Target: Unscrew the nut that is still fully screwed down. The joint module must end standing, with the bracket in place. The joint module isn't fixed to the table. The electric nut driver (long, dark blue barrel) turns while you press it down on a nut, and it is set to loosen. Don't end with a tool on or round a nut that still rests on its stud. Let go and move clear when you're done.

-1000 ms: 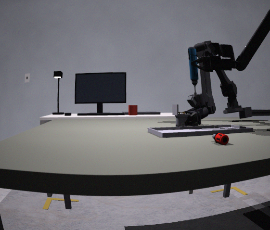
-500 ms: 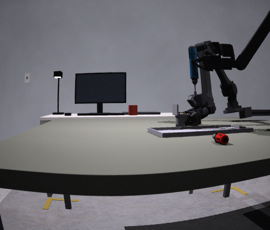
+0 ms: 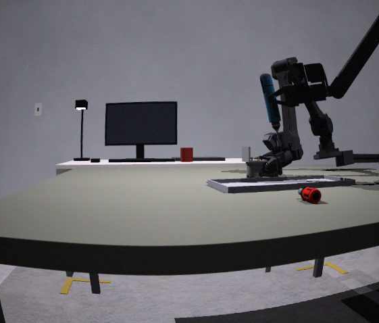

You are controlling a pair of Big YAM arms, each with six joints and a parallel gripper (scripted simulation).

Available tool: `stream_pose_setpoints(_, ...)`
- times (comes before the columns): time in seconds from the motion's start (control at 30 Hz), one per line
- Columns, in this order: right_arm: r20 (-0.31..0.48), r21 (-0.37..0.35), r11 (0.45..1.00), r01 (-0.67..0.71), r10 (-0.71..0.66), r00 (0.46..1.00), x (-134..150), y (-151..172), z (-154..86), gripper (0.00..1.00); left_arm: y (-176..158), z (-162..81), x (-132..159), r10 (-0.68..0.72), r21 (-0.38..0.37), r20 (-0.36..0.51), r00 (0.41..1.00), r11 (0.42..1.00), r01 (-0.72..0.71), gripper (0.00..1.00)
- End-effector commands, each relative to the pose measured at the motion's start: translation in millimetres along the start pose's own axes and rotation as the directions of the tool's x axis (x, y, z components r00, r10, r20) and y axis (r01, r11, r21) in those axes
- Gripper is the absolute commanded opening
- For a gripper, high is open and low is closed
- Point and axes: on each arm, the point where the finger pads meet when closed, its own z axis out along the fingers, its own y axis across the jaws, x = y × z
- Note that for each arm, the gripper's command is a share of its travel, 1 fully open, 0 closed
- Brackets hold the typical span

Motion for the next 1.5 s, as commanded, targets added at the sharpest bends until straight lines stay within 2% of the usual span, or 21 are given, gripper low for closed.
stream_pose_setpoints(0.0,-0.035,0.011,1.000,-0.001,0.002,0.999,15,-9,0,0.59,-7,16,-60,-0.044,0.016,0.127,0.991,0.999,0.042,0.42)
stream_pose_setpoints(0.07,-0.035,0.011,1.000,-0.001,0.002,0.999,15,-9,0,0.59,-7,16,-60,-0.044,0.016,0.127,0.991,0.999,0.042,0.42)
stream_pose_setpoints(0.13,-0.035,0.011,1.000,-0.001,0.002,0.999,15,-9,0,0.59,13,18,-53,-0.056,-0.022,0.086,0.995,0.998,0.058,0.42)
stream_pose_setpoints(0.47,-0.035,0.011,1.000,-0.001,0.002,0.999,15,-9,0,0.59,48,26,-38,-0.128,-0.085,0.004,0.992,0.988,0.128,0.42)
stream_pose_setpoints(0.53,-0.035,0.011,1.000,-0.001,0.002,0.999,15,-9,0,0.59,42,26,-47,-0.127,-0.072,0.037,0.991,0.989,0.129,0.42)
stream_pose_setpoints(0.63,-0.035,0.011,1.000,-0.001,0.002,0.999,15,-9,0,0.59,36,26,-48,-0.126,-0.061,0.037,0.991,0.990,0.128,0.42)
stream_pose_setpoints(0.67,-0.035,0.011,1.000,-0.001,0.002,0.999,15,-9,0,0.59,50,26,-37,-0.135,-0.092,-0.003,0.991,0.987,0.134,0.42)
stream_pose_setpoints(1.03,-0.035,0.011,1.000,-0.001,0.002,0.999,15,-9,0,0.59,91,29,-21,-0.228,-0.177,-0.080,0.970,0.961,0.211,0.42)
stream_pose_setpoints(1.1,-0.035,0.011,1.000,-0.001,0.002,0.999,15,-9,0,0.59,85,30,-30,-0.223,-0.162,-0.049,0.973,0.963,0.213,0.42)
stream_pose_setpoints(1.2,-0.035,0.011,1.000,-0.001,0.002,0.999,15,-9,0,0.59,80,31,-31,-0.221,-0.152,-0.049,0.974,0.966,0.212,0.42)
stream_pose_setpoints(1.23,-0.035,0.011,1.000,-0.001,0.002,0.999,15,-9,0,0.59,93,29,-20,-0.236,-0.185,-0.086,0.968,0.958,0.217,0.42)
stream_pose_setpoints(1.47,-0.035,0.011,1.000,-0.001,0.002,0.999,15,-9,0,0.59,120,26,-9,-0.301,-0.248,-0.123,0.946,0.932,0.264,0.42)
